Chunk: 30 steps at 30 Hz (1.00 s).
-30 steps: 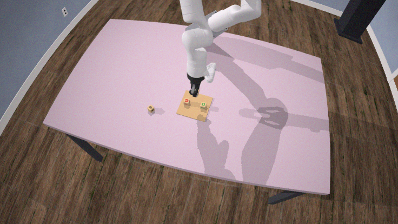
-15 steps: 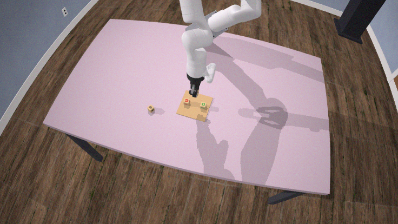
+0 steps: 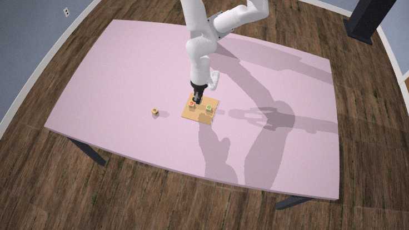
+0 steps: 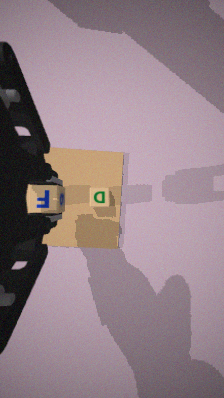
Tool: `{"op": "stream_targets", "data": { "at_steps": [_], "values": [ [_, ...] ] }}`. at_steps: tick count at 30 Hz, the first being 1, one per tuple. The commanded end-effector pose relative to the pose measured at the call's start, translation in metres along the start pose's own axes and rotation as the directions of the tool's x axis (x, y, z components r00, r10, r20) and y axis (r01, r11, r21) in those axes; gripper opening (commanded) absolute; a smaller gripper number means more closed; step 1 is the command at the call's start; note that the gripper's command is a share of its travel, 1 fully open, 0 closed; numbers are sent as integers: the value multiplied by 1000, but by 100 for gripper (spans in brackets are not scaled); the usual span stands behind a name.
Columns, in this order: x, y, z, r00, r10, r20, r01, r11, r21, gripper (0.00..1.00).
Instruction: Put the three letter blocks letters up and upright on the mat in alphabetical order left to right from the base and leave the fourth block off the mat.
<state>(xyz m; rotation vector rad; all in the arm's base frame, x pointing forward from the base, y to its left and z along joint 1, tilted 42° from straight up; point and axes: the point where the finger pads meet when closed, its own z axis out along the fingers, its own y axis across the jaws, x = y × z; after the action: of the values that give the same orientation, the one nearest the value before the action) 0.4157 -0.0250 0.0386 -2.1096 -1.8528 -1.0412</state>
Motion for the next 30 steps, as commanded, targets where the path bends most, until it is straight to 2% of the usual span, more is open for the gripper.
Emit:
{"op": "stream_targets", "data": {
  "at_steps": [1, 5, 7, 16, 30],
  "values": [
    [7, -3, 15, 1000, -13, -9, 13, 1000, 15, 21],
    [7, -3, 30, 1000, -13, -9, 13, 1000, 15, 21],
    [7, -3, 30, 1000, -13, -9, 13, 1000, 15, 21],
    [6, -3, 54, 1000, -13, -9, 13, 1000, 15, 21],
    [6, -3, 59, 1000, -13, -9, 13, 1000, 15, 21]
  ]
}}
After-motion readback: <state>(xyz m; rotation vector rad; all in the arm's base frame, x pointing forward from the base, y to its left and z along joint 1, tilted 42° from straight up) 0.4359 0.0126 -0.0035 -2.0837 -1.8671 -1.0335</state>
